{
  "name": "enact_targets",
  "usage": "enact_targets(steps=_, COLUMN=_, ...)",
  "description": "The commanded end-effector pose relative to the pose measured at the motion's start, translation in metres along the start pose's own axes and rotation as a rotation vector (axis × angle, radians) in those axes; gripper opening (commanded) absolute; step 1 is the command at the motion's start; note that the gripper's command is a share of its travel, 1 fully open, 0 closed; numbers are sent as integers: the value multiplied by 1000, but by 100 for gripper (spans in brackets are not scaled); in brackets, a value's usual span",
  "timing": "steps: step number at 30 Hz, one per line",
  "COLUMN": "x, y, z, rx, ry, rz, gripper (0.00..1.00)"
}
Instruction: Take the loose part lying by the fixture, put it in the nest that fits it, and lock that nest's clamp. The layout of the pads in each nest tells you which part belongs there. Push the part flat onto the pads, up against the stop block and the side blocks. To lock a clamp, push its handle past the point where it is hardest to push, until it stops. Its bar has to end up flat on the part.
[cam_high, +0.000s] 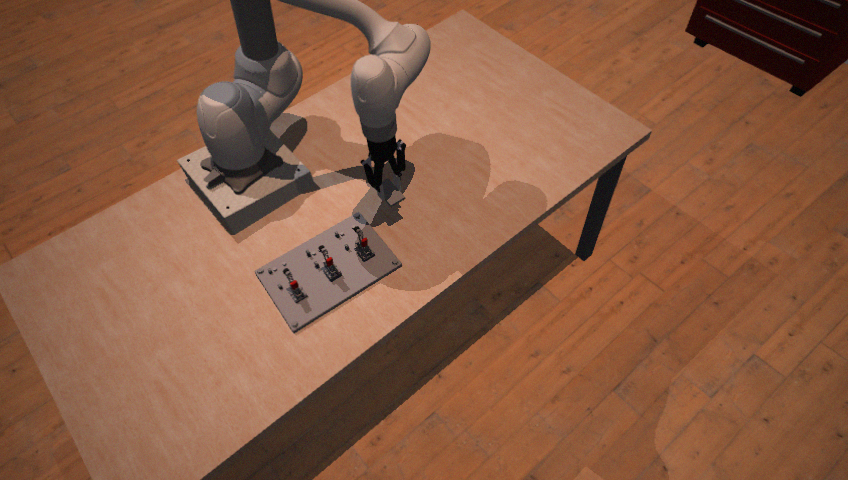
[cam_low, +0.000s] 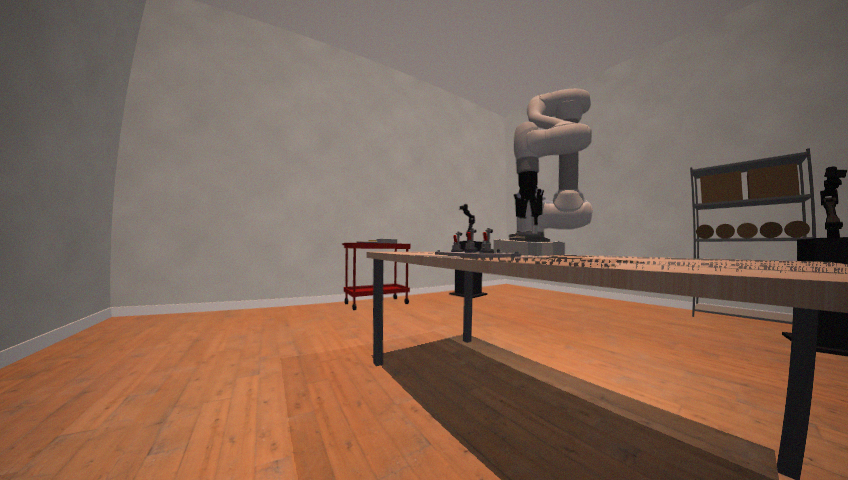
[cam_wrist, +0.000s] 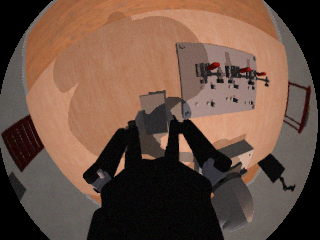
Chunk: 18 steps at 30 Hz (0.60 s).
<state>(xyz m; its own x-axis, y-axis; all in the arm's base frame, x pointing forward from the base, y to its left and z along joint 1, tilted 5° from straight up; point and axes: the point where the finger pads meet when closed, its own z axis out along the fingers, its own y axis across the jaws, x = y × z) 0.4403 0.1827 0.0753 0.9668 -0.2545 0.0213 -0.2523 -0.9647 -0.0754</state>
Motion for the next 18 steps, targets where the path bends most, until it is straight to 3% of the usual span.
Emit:
enact_targets(steps=1, x=0, y=2, z=0, rx=0, ry=0, rz=0, gripper=10)
enact_targets(steps=9, x=0, y=21, z=1, rx=0, ry=0, rz=0, gripper=10)
enact_targets(steps=18, x=0, y=89, z=2, rx=0, ry=0, rz=0, gripper=10)
